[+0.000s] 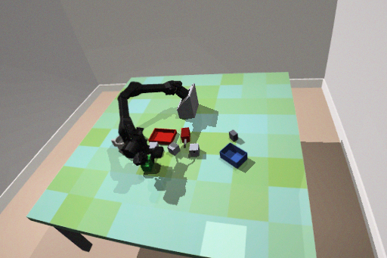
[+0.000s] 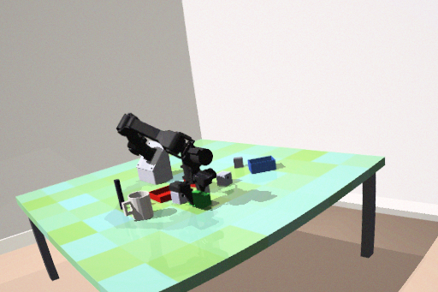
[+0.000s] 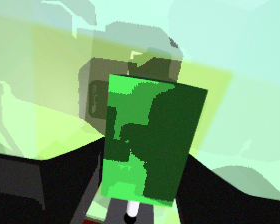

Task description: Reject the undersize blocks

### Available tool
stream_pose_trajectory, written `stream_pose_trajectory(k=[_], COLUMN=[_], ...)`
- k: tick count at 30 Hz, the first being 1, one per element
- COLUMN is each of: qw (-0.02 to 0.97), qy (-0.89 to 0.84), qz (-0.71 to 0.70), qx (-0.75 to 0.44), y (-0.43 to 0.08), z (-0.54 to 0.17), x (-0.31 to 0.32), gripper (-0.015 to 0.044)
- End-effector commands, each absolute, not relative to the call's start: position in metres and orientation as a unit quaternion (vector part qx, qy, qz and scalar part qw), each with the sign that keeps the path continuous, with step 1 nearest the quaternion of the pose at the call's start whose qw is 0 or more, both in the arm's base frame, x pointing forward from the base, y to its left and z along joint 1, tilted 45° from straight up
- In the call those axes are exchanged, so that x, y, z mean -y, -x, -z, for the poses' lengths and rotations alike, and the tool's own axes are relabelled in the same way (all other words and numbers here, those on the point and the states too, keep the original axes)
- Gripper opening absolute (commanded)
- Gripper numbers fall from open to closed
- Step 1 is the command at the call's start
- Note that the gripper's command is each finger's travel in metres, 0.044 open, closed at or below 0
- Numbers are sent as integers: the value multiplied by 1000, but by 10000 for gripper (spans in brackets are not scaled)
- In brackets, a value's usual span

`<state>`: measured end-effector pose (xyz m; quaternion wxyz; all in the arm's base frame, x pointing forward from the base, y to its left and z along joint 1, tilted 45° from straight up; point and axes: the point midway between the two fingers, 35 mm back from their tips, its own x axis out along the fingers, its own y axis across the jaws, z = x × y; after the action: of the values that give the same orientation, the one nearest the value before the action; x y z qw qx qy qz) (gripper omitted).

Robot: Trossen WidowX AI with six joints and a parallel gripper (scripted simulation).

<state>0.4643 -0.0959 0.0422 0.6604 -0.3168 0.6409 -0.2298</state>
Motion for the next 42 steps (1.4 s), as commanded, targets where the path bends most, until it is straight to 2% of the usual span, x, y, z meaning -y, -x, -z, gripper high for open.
stream_pose_trajectory(k=[1, 42], qw=[663, 669], qy=[319, 321], qz=[225, 222], qx=[-639, -633], y=[-464, -458], z=[-42, -45], x=[94, 94], gripper=[0, 0])
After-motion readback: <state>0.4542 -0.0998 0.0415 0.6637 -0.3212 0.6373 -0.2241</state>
